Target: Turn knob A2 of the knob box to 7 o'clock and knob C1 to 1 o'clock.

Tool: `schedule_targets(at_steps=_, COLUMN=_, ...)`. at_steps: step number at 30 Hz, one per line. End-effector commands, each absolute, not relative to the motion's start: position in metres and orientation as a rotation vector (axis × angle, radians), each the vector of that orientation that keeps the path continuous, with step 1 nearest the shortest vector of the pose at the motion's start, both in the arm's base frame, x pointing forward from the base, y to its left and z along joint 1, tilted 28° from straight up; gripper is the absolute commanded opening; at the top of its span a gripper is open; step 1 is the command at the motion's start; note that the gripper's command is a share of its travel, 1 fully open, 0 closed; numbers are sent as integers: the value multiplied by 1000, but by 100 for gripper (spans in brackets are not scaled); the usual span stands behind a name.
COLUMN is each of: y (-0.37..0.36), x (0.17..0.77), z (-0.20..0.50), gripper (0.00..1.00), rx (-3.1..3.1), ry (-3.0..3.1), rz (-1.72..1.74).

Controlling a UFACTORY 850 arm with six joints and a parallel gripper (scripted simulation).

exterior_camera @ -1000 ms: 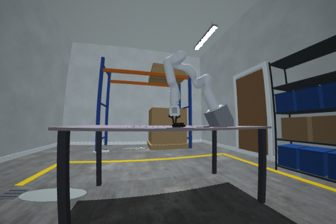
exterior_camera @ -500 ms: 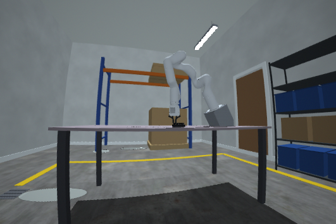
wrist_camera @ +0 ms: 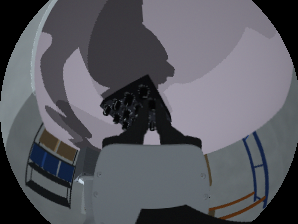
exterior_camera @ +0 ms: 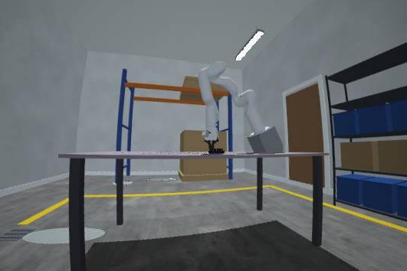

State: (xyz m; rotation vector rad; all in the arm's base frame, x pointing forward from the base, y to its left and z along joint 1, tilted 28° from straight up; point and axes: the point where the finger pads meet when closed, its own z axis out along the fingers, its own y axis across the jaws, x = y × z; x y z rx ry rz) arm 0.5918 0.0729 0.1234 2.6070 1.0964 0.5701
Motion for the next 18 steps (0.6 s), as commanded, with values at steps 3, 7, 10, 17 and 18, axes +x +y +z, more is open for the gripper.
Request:
schedule_targets(at_steps=3, y=73, x=592, z=124, gripper=8, rx=2686, ry=942, rz=619)
schedule_targets(at_steps=7, y=73, x=592, z=124, gripper=8, rx=2750, ry=804, rz=640)
schedule_targets(at_steps=10, y=73, x=592, z=124, gripper=8, rx=2795, ry=696, rz=655)
schedule_targets(at_steps=17, y=73, x=592, z=124, gripper=8, rx=2883, ry=436, rz=687)
schedule_targets(at_steps=18, y=73, x=592, z=124, gripper=8, rx=2894, ry=399, rz=691)
